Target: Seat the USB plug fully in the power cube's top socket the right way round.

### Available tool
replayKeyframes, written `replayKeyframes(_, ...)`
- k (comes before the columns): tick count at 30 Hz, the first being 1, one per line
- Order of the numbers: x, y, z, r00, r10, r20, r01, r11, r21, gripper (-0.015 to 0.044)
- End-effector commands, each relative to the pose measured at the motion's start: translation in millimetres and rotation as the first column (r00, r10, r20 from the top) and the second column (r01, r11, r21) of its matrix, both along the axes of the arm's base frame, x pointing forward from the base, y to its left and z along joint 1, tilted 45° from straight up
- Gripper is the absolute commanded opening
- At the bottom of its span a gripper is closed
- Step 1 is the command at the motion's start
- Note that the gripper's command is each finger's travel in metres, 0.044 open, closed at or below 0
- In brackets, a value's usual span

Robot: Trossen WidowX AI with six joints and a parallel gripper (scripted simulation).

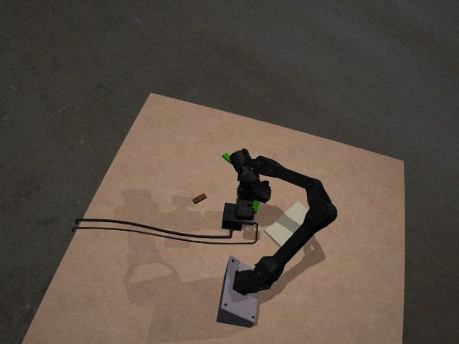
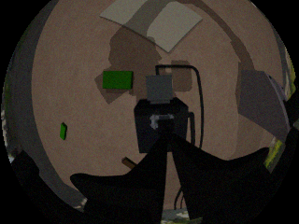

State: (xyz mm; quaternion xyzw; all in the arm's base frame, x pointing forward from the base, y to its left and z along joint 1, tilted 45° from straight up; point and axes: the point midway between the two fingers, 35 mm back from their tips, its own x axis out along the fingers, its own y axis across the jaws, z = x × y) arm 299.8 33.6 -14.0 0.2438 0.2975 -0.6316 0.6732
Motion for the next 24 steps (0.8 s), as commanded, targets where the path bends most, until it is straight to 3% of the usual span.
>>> replayKeyframes(1, 0.1, 0.2, -0.8, 1.0, 0.0, 0.001, 0.0, 1.0, 0.005, 0.0)
replayKeyframes(24, 0.3, -0.6, -3.8, 1.0, -0.003, 0.003, 0.003, 1.0, 0.021, 0.0)
